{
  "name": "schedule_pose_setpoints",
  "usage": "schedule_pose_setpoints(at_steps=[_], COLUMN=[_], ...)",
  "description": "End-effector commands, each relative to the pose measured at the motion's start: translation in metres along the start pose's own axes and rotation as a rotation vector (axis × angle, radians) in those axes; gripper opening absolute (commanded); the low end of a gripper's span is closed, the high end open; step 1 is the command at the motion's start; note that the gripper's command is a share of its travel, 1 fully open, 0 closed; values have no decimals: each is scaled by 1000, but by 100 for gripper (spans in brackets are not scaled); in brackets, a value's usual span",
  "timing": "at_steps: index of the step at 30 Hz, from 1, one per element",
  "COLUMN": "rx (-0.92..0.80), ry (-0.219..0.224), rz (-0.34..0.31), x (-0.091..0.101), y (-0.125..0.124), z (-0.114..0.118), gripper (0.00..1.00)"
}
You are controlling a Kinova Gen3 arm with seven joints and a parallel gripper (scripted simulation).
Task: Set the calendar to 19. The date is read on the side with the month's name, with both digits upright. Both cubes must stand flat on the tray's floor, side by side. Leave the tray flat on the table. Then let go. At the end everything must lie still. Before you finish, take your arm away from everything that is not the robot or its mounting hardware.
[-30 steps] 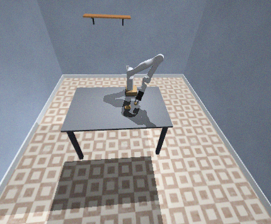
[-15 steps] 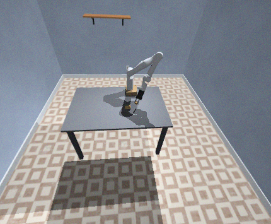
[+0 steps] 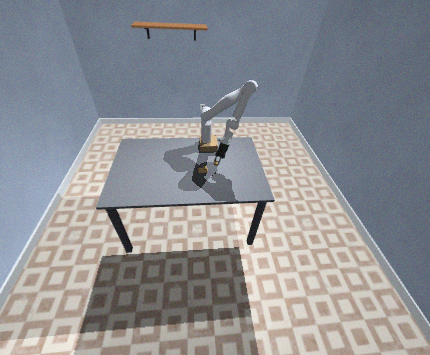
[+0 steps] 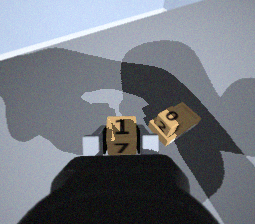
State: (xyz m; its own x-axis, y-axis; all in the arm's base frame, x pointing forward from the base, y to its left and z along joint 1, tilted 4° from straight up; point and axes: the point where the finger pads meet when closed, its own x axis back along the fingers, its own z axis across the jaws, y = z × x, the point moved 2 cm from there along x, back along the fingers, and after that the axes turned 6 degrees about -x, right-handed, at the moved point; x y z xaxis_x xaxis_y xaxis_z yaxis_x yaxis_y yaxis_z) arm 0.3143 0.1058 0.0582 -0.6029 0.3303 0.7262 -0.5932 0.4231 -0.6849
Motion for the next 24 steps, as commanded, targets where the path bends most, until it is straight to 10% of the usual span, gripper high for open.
schedule_pose_setpoints(at_steps=[1, 24], rx=[-37, -35], ry=[2, 0], rz=[-33, -171], x=[1, 3], y=[-5, -11], z=[-1, -2], gripper=[57, 57])
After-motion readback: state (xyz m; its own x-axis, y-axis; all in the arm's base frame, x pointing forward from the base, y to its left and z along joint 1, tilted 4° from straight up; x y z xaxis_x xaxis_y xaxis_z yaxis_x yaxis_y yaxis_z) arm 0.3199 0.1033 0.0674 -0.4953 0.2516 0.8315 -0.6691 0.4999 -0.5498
